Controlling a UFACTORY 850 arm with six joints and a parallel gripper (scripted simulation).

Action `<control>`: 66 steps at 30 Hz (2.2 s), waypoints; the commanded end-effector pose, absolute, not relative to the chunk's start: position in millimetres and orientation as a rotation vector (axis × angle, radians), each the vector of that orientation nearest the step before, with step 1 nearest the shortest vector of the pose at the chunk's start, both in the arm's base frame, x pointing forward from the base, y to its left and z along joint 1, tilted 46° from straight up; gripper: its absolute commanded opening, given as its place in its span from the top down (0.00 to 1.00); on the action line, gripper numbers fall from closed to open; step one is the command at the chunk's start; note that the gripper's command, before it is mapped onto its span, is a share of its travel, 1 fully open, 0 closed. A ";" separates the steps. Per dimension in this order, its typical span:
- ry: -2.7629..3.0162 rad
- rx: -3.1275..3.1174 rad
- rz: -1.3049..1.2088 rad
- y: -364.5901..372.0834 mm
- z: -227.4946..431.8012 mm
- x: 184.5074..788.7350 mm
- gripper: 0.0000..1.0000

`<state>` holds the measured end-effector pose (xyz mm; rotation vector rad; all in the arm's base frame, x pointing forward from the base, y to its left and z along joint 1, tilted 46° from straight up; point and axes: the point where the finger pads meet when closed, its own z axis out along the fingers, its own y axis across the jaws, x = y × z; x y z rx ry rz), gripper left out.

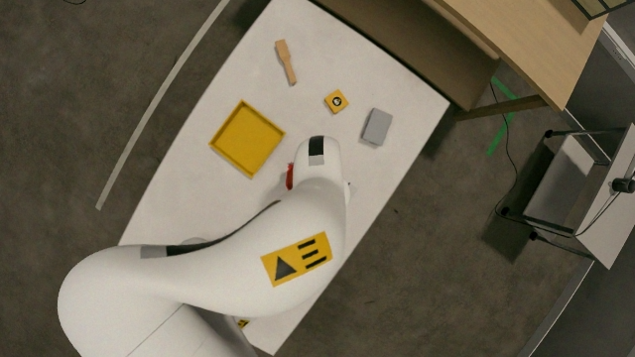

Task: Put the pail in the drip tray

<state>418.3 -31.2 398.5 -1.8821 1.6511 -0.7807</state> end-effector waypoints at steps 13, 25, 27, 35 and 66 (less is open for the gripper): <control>1.643 -1.879 -0.780 -30.3 378.7 440.3 0.00; 1.643 -1.879 -0.779 -29.9 370.1 449.1 0.00; 1.643 -1.879 -0.780 -29.9 368.9 450.3 0.00; 1.643 -1.879 -0.780 -29.7 366.1 453.2 0.00; 1.644 -1.879 -0.780 -29.7 365.5 453.8 1.00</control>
